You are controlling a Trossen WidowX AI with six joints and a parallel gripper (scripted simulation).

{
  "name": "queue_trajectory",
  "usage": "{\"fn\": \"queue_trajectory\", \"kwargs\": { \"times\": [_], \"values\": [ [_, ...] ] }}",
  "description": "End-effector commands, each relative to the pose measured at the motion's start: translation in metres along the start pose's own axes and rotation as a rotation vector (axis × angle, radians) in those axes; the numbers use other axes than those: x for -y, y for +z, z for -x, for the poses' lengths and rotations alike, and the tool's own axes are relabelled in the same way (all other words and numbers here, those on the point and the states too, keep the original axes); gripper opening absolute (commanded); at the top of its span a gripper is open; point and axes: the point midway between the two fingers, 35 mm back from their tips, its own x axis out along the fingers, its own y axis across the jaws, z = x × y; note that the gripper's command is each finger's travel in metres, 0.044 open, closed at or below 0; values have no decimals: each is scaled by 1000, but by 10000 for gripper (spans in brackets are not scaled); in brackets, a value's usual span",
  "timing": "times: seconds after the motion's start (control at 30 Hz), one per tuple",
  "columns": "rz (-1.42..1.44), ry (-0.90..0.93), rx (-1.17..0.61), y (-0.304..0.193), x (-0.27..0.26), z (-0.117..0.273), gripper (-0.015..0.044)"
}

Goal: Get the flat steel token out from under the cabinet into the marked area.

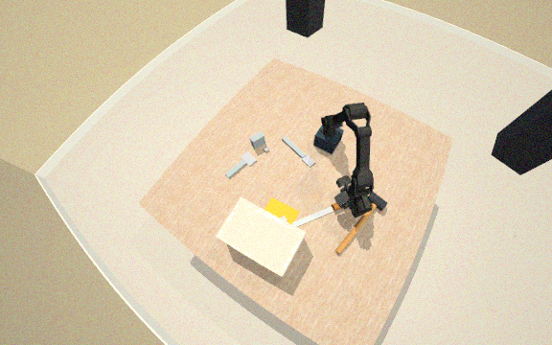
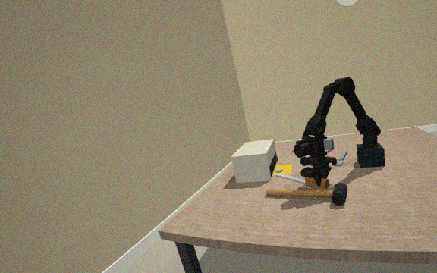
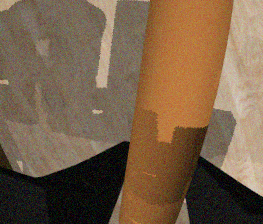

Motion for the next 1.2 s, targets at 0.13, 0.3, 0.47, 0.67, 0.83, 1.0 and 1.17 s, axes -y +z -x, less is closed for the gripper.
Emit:
{"fn": "queue_trajectory", "kwargs": {
  "times": [0.13,0.3,0.47,0.67,0.83,1.0,1.17],
  "values": [
    [-1,0,2,-15,0,2,0],
    [-1,0,1,-24,0,2,0],
    [-1,0,1,-32,0,2,0],
    [-1,-1,0,-41,0,1,0],
    [1,-6,-5,-37,1,0,131],
    [1,-6,-5,-37,1,0,262],
    [1,-5,-4,-37,-1,14,394]
  ]
}}
